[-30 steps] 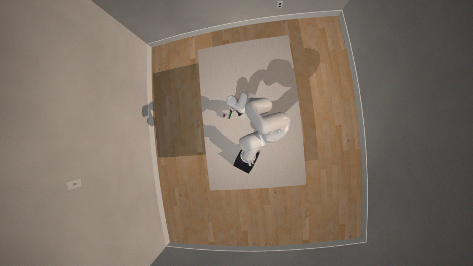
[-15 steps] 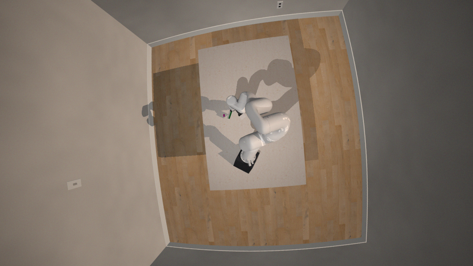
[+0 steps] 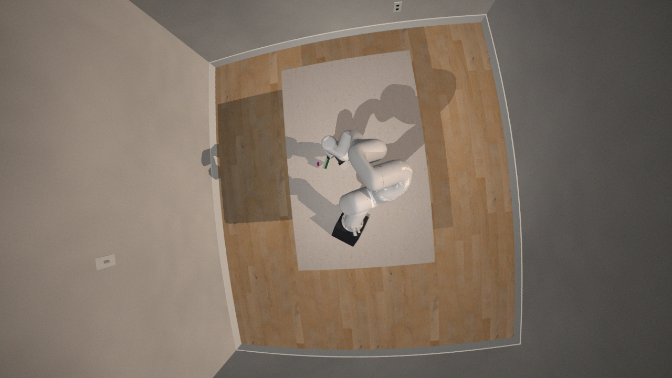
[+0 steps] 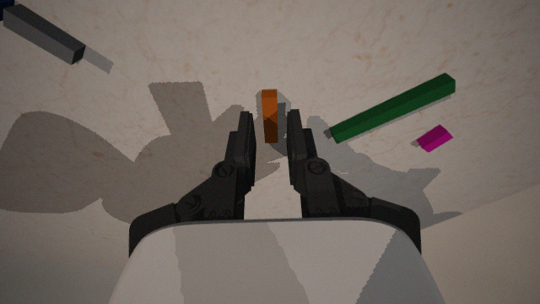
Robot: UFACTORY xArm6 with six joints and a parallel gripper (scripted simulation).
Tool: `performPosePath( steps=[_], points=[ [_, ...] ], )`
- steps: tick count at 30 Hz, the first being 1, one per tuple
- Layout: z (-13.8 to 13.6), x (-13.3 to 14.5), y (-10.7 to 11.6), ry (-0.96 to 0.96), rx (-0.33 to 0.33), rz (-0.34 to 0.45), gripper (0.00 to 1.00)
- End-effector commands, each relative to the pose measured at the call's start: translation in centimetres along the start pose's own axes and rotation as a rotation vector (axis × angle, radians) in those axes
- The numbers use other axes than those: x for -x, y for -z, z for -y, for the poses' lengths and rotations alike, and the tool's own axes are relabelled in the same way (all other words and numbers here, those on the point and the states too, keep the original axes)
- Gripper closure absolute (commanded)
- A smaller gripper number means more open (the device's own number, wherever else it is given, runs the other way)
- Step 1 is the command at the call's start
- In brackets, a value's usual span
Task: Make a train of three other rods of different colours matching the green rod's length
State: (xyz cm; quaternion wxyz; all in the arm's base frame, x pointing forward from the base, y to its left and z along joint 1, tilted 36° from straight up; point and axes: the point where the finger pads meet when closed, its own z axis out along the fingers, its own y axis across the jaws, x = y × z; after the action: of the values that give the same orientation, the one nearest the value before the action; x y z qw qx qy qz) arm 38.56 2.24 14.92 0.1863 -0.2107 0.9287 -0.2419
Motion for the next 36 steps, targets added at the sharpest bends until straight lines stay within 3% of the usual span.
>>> performPosePath(
  steps=[1, 36],
  points=[
    [0.0, 0.1, 0.1, -0.001, 0.0, 0.003, 0.76],
    [0.0, 0.1, -1.3, -0.001, 0.0, 0.003, 0.76]
  ],
)
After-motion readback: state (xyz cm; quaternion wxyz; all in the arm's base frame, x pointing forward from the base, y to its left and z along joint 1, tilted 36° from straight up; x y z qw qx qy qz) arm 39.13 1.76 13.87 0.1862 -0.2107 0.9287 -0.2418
